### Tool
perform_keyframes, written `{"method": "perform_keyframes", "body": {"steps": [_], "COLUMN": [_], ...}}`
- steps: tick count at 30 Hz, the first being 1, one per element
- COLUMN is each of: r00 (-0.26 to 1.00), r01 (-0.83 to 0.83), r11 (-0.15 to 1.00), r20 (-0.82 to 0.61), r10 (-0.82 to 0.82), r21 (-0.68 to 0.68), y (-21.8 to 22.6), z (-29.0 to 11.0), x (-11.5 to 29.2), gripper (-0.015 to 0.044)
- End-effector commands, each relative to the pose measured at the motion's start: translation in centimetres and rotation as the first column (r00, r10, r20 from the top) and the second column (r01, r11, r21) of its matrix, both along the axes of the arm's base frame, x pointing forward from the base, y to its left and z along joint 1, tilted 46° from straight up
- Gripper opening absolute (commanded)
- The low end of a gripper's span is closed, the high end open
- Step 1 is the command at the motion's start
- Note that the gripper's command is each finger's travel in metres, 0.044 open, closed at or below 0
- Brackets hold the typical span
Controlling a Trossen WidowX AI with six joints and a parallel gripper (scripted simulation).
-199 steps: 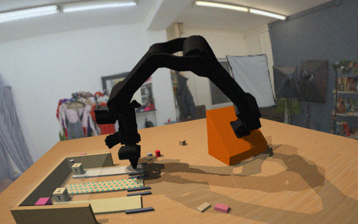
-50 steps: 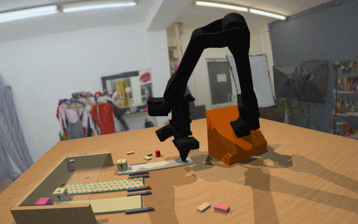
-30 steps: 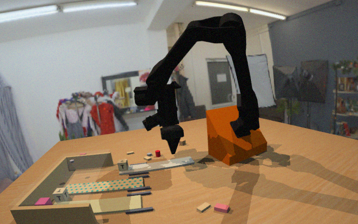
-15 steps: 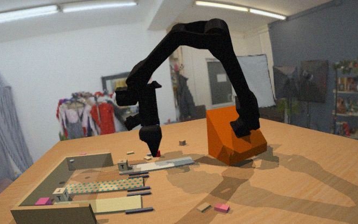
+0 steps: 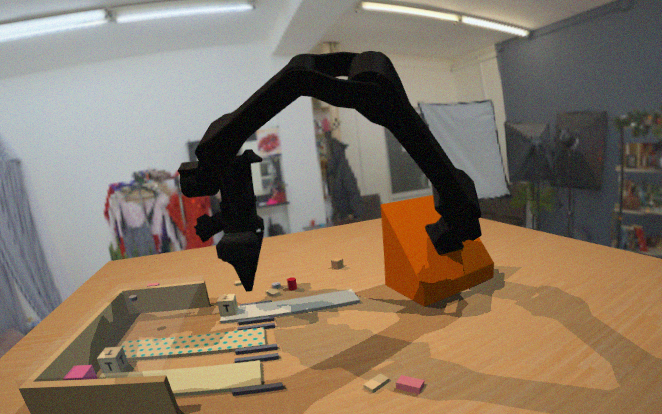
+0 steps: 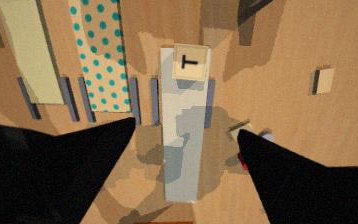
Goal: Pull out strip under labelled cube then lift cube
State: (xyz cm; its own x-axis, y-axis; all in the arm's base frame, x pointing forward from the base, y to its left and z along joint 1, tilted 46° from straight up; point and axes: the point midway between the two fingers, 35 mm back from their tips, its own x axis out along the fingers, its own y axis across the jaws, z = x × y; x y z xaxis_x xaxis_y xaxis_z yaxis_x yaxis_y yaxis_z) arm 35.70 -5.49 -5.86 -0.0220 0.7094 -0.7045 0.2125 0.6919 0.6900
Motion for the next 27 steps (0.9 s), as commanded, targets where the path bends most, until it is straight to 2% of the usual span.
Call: {"method": "perform_keyframes", "body": {"steps": [1, 11, 18, 27], "r00": [1.000, 1.000, 1.000, 1.000], "r01": [0.004, 0.004, 0.004, 0.004], "r11": [1.000, 1.000, 1.000, 1.000], "r20": [0.001, 0.003, 0.003, 0.003], "r10": [-0.004, -0.004, -0.004, -0.004], "r21": [0.004, 0.004, 0.003, 0.004], "y": [-0.2, -0.7, -0.1, 0.9], "z": [-0.1, -0.3, -0.9, -2.0], "x": [1.5, 5.0, 5.1, 5.2], "gripper": [0.0440, 0.0440, 0.0256, 0.0250]}}
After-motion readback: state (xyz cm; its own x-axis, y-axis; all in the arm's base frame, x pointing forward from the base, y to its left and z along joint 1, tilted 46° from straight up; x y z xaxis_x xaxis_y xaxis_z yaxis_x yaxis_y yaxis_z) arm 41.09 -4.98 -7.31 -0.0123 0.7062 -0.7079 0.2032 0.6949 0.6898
